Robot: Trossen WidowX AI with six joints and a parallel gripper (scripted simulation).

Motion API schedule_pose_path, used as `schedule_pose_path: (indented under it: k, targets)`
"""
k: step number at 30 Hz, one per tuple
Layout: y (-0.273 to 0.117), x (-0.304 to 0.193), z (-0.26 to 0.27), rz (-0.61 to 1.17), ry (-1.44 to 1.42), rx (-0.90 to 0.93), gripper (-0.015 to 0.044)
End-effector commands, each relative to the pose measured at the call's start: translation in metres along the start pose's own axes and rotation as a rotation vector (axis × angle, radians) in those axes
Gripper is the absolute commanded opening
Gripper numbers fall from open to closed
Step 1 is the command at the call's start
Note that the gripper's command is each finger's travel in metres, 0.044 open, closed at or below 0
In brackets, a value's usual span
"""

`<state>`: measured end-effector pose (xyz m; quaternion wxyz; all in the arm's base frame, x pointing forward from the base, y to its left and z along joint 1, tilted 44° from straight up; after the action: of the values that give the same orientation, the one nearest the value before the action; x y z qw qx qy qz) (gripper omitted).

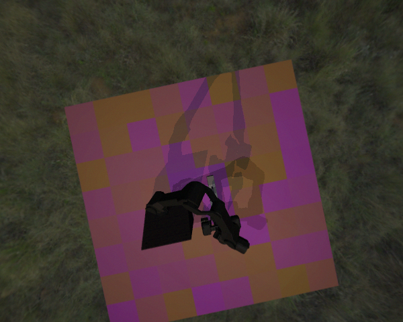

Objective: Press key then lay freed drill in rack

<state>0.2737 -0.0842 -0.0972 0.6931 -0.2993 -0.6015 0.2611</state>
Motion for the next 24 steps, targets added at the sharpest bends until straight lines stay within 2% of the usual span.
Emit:
schedule_pose_path:
  k: [1, 24]
  targets:
    - [0.0016, 0.0024, 0.0011, -0.004, 0.004, 0.002, 0.044]
    - [0.0051, 0.0089, 0.0032, -0.004, 0.004, 0.002, 0.044]
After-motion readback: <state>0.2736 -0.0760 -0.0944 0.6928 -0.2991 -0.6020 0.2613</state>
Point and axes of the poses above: the point midway between the two fingers, 35 mm back from their tips, its own y axis out along the fingers, its own z axis across the jaws, x = y × z, the point moved 4 cm from there along -y, back along the fingers, and after that the axes turned 9 degrees about y, right-handed, at the moved point
